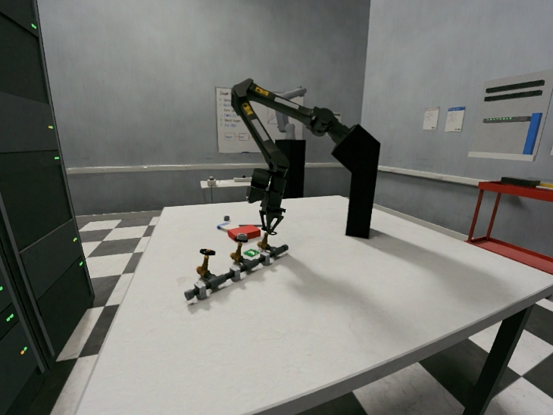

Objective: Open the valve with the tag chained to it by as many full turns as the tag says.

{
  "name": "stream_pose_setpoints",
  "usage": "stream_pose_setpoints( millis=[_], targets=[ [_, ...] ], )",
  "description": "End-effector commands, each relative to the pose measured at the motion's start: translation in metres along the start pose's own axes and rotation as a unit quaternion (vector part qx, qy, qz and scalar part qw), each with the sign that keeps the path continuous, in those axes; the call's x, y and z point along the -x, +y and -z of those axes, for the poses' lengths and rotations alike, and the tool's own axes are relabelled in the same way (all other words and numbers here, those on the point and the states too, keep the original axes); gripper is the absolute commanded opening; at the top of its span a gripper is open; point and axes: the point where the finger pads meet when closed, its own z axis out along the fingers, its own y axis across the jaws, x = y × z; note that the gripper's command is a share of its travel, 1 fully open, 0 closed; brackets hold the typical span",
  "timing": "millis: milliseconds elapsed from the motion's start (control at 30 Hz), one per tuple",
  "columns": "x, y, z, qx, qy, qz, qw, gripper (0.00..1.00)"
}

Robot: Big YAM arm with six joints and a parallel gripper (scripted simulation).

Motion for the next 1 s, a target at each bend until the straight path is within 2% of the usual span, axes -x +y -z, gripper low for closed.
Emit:
stream_pose_setpoints(
  millis=[0,167,333,400,433,600,867,967],
  targets=[
    [0.0003,-0.0036,-0.0025,0.0,-0.003,0.176,0.984,0.0],
    [-0.0008,-0.0033,-0.0023,-0.001,-0.002,0.276,0.961,0.0],
    [-0.0008,-0.0033,-0.0023,-0.001,-0.002,0.373,0.928,0.0],
    [-0.0008,-0.0033,-0.0023,-0.001,-0.002,0.373,0.928,0.0],
    [-0.0009,-0.0032,-0.0023,-0.001,-0.002,0.421,0.907,0.0],
    [-0.0009,-0.0032,-0.0023,-0.002,-0.002,0.51,0.86,0.0],
    [-0.001,-0.0032,-0.0023,-0.004,-0.003,0.643,0.766,0.0],
    [-0.001,-0.0032,-0.0023,-0.004,-0.003,0.643,0.766,0.0]
  ],
)
